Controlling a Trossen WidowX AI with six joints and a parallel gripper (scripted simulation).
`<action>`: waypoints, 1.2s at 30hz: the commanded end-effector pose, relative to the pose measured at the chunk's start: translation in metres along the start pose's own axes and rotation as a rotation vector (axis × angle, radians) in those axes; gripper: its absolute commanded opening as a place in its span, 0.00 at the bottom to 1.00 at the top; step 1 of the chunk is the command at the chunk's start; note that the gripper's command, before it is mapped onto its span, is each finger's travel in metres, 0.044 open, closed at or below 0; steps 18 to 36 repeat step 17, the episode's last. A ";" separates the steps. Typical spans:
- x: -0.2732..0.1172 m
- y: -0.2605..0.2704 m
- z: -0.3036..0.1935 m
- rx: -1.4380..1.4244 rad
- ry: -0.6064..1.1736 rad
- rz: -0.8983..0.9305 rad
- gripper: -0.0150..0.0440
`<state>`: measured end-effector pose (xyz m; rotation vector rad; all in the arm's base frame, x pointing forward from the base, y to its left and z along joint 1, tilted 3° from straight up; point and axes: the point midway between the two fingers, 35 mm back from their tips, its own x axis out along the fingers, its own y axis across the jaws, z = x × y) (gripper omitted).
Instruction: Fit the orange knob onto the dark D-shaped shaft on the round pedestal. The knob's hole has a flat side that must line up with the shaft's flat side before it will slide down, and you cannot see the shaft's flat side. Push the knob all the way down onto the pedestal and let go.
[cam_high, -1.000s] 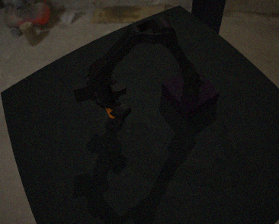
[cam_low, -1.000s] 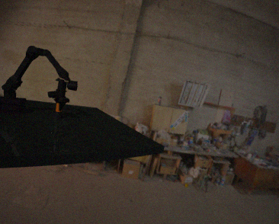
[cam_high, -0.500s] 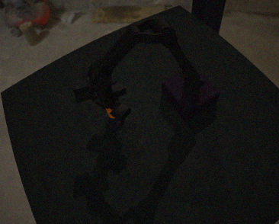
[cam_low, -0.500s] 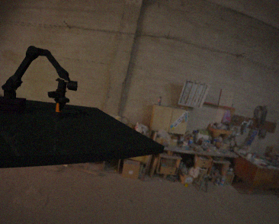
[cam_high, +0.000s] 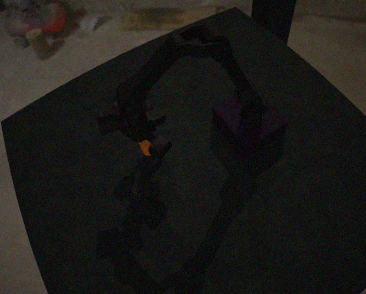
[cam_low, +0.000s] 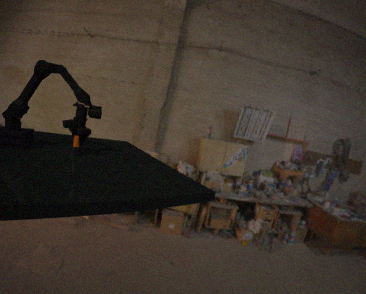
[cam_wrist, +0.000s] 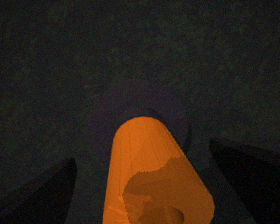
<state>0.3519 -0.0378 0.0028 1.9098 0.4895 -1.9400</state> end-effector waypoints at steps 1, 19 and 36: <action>-0.003 0.000 0.000 0.000 0.000 0.000 1.00; -0.096 0.002 -0.004 0.000 0.001 0.000 1.00; -0.096 0.002 -0.004 0.000 0.001 0.000 1.00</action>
